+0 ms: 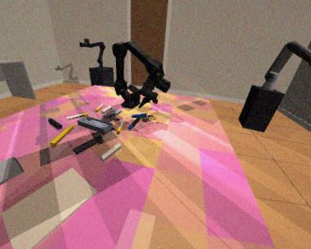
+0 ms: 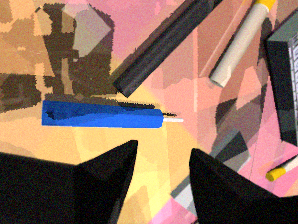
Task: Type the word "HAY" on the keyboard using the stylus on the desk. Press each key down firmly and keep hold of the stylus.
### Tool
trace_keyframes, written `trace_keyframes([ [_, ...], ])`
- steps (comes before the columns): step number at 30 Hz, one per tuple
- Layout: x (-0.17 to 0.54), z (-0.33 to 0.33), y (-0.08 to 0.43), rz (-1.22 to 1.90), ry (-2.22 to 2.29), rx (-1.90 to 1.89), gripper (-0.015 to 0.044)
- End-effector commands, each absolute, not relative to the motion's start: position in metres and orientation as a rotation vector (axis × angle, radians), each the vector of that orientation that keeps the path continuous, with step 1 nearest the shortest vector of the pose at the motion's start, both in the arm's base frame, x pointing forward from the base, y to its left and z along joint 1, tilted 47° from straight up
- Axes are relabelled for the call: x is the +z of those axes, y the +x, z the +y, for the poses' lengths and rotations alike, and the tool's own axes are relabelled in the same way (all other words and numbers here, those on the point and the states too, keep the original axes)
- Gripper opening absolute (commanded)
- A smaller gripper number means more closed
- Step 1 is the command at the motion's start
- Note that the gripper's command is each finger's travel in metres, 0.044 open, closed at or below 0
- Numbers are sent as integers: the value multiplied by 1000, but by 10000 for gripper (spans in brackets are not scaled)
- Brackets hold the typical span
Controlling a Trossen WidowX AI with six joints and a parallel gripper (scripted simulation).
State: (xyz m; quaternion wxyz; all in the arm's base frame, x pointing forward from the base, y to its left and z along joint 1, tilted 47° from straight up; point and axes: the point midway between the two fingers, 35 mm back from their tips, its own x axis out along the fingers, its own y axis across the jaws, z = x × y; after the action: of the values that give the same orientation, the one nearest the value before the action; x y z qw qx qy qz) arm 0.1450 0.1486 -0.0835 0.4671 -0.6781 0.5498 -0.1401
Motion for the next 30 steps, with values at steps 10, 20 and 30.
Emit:
trace_keyframes([
  [10,-85,145,145,1060,-1084,-721,150],
  [20,-86,144,145,817,-652,-925,150],
  [30,-89,140,146,574,-252,-1068,150],
])
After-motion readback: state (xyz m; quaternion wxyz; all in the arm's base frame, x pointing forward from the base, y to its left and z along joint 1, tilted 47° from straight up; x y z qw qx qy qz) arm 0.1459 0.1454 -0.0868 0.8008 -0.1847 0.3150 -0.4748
